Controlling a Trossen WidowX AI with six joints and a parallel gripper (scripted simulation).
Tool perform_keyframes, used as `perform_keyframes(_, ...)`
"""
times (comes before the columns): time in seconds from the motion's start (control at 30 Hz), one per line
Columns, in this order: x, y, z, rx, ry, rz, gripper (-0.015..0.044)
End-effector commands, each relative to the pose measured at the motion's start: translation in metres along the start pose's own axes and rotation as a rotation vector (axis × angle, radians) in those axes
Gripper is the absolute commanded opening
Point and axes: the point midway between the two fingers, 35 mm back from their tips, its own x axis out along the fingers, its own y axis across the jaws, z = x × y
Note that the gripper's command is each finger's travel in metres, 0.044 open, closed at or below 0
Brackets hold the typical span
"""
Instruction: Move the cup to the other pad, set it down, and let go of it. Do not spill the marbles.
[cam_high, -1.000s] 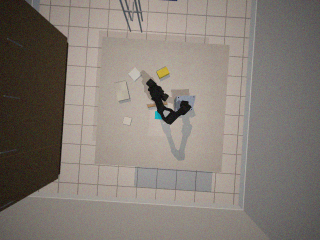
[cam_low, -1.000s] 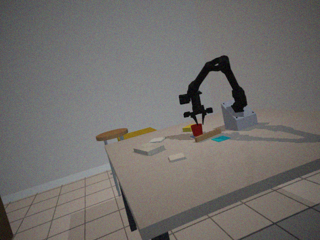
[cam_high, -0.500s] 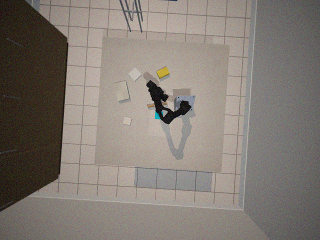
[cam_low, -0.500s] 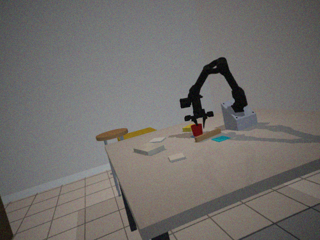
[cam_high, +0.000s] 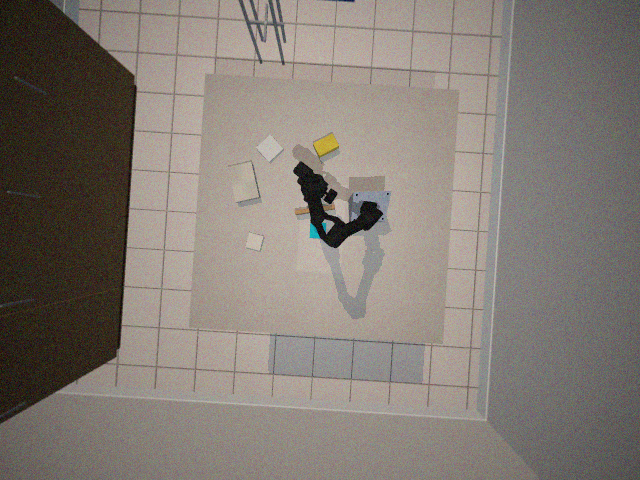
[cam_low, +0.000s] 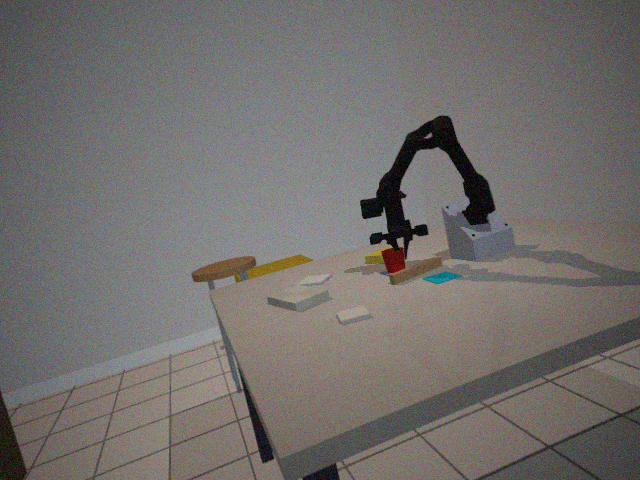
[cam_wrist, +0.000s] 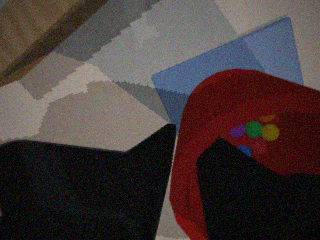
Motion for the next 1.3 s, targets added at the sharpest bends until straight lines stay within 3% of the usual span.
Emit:
perform_keyframes(0.0, 0.000, 0.000, 0.000, 0.000, 0.000, 0.000, 0.0016)
perform_keyframes(0.33, -0.006, -0.001, 0.000, 0.001, 0.000, 0.000, 0.0000)
perform_keyframes(0.77, -0.056, 0.004, -0.001, 0.008, -0.002, 0.003, 0.0000)
perform_keyframes(1.27, -0.055, 0.006, -0.001, 0.014, -0.005, 0.006, 0.0000)
